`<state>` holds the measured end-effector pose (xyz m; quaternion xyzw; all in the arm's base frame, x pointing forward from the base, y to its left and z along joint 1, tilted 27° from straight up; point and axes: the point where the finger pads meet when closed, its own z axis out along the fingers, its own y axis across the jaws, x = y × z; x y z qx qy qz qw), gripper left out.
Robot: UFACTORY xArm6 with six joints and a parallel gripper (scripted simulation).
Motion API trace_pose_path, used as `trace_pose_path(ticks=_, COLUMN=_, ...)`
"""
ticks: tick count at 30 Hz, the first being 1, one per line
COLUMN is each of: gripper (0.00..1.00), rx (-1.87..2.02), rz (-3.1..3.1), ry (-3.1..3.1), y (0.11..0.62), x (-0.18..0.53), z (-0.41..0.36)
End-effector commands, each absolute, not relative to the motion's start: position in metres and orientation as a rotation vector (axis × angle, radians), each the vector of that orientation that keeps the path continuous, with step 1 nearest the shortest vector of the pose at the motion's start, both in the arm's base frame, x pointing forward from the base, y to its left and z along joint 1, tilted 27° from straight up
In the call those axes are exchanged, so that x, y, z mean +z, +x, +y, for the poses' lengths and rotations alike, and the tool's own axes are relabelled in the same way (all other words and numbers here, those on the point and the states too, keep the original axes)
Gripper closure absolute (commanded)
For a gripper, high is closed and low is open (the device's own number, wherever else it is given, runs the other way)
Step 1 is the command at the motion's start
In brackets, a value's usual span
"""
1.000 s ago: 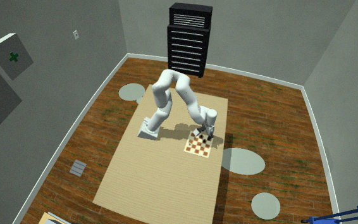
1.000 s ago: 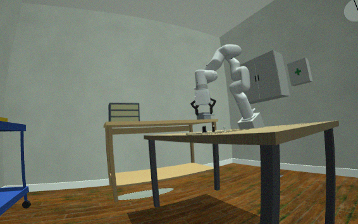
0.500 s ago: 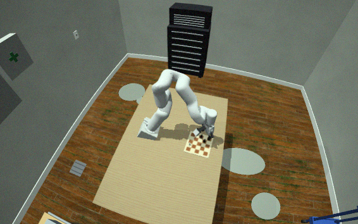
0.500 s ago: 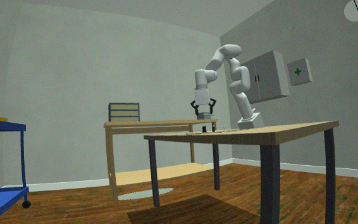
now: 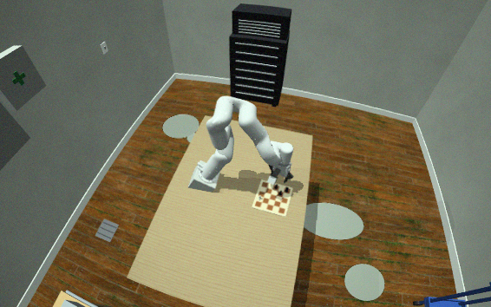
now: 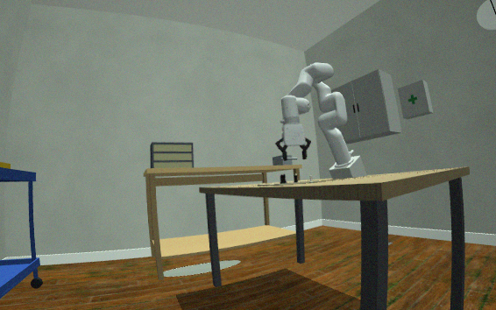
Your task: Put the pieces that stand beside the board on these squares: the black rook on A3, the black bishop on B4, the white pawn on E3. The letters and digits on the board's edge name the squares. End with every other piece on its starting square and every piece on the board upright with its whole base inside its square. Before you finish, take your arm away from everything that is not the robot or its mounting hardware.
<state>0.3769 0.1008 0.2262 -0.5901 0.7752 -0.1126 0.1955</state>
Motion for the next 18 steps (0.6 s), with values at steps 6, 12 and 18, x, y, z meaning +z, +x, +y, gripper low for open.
trace_pose_path(ticks=6, gripper=0.0, rx=-0.455, rz=1.707, ry=-2.189, y=0.345, x=0.207, z=0.15)
trace_pose_path(ticks=12, gripper=0.66, rx=-0.532, rz=1.416, ry=-2.425, y=0.341, x=0.205, z=0.155)
trace_pose_path(ticks=18, gripper=0.66, rx=-0.602, rz=1.087, ry=-2.631, y=0.341, x=0.205, z=0.155)
